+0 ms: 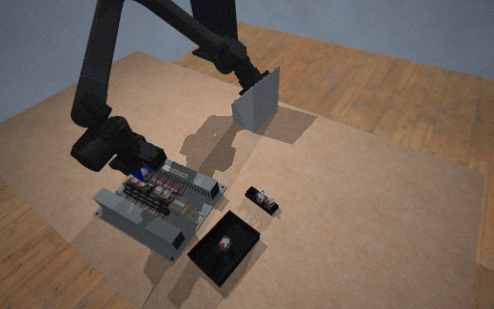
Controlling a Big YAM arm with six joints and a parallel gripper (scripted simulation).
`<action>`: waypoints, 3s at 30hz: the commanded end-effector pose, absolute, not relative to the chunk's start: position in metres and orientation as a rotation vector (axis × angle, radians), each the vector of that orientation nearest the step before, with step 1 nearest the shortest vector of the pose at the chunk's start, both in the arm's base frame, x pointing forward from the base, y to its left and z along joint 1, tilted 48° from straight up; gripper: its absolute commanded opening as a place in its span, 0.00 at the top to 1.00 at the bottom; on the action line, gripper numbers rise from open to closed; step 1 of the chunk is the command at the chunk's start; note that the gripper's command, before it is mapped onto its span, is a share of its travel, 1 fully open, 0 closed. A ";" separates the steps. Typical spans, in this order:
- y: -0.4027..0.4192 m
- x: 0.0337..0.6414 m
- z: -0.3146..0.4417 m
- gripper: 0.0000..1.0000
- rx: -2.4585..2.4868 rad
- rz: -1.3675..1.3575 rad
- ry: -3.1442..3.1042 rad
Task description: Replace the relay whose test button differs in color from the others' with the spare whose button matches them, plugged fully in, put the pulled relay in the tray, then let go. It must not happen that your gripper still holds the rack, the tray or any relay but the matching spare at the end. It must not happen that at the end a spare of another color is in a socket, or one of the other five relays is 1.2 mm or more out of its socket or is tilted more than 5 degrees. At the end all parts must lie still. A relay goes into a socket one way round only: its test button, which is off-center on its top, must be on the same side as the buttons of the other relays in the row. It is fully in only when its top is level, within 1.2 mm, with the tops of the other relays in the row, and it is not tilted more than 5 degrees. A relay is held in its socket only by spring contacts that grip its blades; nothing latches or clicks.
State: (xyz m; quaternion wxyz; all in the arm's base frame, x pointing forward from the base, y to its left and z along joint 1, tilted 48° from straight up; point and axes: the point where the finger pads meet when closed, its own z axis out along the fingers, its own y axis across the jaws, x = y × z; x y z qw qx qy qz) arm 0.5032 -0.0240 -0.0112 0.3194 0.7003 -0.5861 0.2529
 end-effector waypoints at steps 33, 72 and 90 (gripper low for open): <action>-0.022 0.509 -0.018 1.00 1.865 0.691 -1.532; -0.032 0.510 -0.017 1.00 1.852 0.694 -1.554; -0.032 0.511 -0.016 1.00 1.852 0.696 -1.556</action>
